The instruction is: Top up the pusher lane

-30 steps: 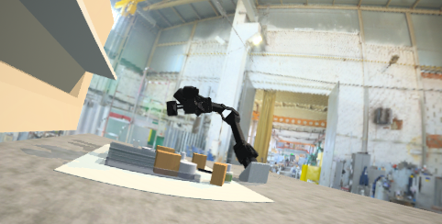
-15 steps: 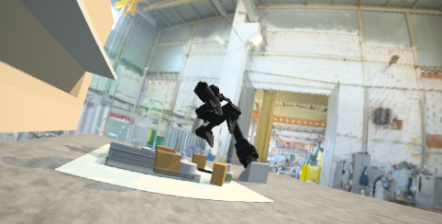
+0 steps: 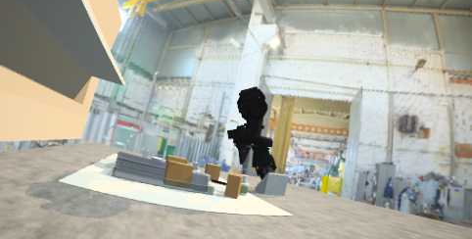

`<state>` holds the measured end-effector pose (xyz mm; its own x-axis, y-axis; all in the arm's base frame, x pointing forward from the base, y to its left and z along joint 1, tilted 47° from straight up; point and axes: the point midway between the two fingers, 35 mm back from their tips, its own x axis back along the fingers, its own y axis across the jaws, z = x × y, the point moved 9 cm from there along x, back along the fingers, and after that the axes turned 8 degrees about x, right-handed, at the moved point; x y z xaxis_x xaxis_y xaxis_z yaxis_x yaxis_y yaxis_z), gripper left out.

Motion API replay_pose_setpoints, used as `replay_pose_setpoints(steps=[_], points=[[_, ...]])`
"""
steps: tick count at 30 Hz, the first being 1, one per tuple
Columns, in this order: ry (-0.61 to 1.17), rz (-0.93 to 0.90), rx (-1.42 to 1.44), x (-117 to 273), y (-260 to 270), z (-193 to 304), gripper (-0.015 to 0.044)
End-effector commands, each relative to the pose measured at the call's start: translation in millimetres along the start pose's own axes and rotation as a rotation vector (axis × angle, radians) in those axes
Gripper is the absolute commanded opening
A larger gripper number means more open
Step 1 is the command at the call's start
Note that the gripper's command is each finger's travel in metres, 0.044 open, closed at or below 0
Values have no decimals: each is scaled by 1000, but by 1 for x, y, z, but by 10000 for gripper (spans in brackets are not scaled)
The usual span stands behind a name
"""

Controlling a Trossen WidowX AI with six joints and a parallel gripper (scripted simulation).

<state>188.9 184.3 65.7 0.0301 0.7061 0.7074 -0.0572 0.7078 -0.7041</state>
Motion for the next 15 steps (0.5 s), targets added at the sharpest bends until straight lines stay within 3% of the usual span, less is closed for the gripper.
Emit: replay_pose_setpoints(steps=[1,15], points=[[-11,17,-21,1,-1,0,440],[-12,19,-22,-42,-2,0,440]])
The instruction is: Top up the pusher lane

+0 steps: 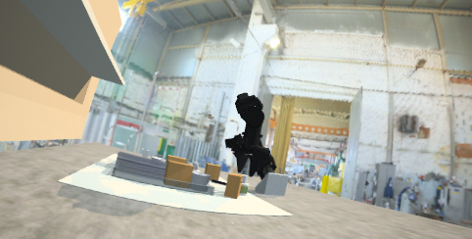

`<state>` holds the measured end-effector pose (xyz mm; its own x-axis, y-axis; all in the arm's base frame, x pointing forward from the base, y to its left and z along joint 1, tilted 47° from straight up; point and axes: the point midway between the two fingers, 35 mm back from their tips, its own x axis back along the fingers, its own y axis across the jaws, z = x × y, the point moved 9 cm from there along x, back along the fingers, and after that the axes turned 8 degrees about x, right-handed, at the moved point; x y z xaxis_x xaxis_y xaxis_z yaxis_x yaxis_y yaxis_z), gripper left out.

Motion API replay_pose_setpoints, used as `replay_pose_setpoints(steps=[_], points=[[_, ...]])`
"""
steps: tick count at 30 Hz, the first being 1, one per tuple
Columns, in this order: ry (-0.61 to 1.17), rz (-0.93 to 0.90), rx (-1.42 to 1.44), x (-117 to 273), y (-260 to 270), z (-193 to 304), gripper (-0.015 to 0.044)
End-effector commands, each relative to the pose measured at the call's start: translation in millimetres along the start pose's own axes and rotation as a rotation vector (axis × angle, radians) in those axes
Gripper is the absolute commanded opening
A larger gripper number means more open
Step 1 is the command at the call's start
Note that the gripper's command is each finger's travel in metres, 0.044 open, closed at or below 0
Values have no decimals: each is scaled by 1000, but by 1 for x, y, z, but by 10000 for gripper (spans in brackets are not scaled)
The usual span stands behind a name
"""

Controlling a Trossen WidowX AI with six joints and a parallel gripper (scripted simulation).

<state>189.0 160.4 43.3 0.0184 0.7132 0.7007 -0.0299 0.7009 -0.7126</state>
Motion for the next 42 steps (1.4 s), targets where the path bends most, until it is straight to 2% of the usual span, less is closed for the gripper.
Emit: replay_pose_setpoints(steps=[1,27,36,42], points=[[-1,9,6,-13,-1,1,440],[-1,10,5,-48,-1,1,440],[-1,10,5,-48,-1,1,204],[-1,10,5,-48,-1,1,164]])
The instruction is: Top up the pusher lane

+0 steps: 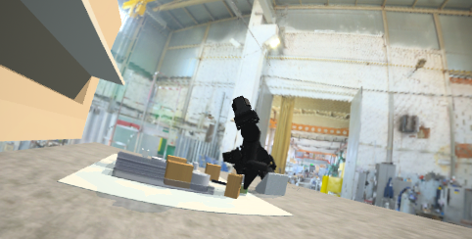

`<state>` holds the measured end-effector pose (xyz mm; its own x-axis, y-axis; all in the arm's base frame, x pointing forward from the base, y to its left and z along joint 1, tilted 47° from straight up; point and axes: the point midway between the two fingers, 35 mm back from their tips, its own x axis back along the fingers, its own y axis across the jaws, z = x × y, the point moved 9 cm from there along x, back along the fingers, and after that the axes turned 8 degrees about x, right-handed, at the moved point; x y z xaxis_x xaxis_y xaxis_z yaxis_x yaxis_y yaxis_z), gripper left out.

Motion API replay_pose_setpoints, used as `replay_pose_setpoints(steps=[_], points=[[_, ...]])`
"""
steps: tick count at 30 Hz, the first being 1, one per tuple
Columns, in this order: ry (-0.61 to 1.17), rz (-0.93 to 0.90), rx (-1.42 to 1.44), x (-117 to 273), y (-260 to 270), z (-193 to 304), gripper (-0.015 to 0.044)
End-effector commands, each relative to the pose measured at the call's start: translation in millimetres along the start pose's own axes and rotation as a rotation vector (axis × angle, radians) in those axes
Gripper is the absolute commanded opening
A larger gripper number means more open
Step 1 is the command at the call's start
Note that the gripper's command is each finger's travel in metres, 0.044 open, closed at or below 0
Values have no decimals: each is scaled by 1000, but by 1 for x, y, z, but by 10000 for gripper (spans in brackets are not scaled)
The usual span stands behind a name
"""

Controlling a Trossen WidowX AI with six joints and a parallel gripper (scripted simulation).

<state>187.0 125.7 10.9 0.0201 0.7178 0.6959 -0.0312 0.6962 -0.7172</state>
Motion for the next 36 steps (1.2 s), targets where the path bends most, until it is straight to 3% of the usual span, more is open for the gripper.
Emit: replay_pose_setpoints(steps=[1,7,21,36], points=[[-3,3,4,0,0,0,138],[-4,0,5,25,0,-3,0],[-2,1,6,104,-10,1,0],[7,-30,19,89,-48,-38,0]])
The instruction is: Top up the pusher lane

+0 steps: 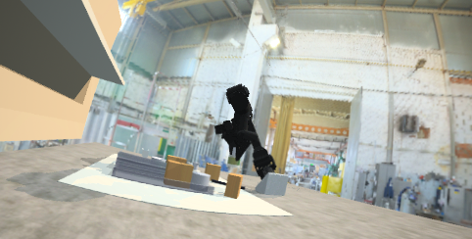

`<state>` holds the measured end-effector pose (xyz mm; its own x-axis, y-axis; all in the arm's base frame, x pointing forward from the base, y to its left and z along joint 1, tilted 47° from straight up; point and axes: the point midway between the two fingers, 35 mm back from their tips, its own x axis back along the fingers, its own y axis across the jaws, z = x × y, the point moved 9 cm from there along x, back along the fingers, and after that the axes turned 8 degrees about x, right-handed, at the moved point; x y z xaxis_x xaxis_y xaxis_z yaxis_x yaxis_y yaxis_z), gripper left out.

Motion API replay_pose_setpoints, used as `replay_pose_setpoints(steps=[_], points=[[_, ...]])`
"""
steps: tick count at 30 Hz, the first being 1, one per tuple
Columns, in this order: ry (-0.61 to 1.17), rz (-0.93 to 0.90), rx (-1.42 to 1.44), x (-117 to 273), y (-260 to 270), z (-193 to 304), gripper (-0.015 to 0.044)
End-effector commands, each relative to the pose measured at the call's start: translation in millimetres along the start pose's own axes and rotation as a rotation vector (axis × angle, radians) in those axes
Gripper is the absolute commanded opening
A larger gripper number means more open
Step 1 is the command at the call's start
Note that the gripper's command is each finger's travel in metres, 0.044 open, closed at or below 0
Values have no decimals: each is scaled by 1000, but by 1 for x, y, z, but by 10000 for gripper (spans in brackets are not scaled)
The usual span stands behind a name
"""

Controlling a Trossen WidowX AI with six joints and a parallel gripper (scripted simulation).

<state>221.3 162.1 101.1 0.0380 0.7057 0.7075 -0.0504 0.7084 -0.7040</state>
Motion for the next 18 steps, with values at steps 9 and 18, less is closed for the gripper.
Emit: replay_pose_setpoints(steps=[9,18], points=[[-9,-17,9,-16,-42,-32,0],[-21,27,26,-34,-81,-54,0]])
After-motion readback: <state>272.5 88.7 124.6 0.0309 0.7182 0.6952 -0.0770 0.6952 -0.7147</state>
